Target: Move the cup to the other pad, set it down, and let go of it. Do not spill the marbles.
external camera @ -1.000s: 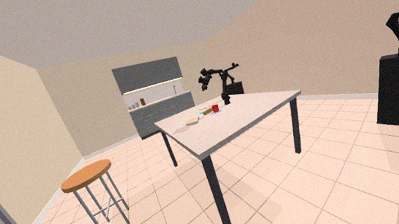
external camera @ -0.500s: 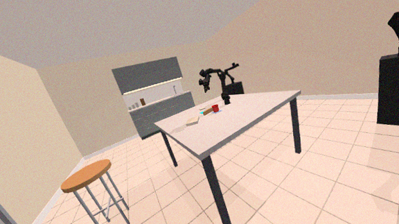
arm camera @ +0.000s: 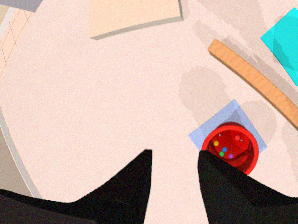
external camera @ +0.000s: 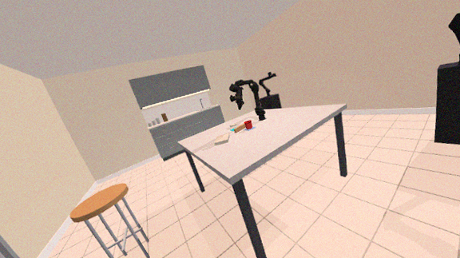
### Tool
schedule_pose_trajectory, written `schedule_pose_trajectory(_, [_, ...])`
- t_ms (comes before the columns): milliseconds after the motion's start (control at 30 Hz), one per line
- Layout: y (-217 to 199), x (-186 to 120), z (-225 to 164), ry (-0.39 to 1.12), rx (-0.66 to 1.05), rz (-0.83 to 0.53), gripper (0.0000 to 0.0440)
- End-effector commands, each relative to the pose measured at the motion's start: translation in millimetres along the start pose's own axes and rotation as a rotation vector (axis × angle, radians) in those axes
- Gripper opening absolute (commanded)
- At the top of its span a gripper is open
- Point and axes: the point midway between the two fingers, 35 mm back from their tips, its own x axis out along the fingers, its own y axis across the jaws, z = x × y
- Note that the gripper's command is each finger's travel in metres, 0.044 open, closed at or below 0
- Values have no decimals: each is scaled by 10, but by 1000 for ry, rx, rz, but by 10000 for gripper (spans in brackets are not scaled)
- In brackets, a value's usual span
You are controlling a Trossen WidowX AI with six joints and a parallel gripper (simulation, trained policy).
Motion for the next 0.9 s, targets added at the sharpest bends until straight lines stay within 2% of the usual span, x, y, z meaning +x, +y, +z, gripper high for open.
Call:
schedule_pose_trajectory(0, [-36, 44, -12, 16, 16, -42, 126])
schedule_pose_trajectory(867, [-536, 413, -247, 153, 100, -386, 147])
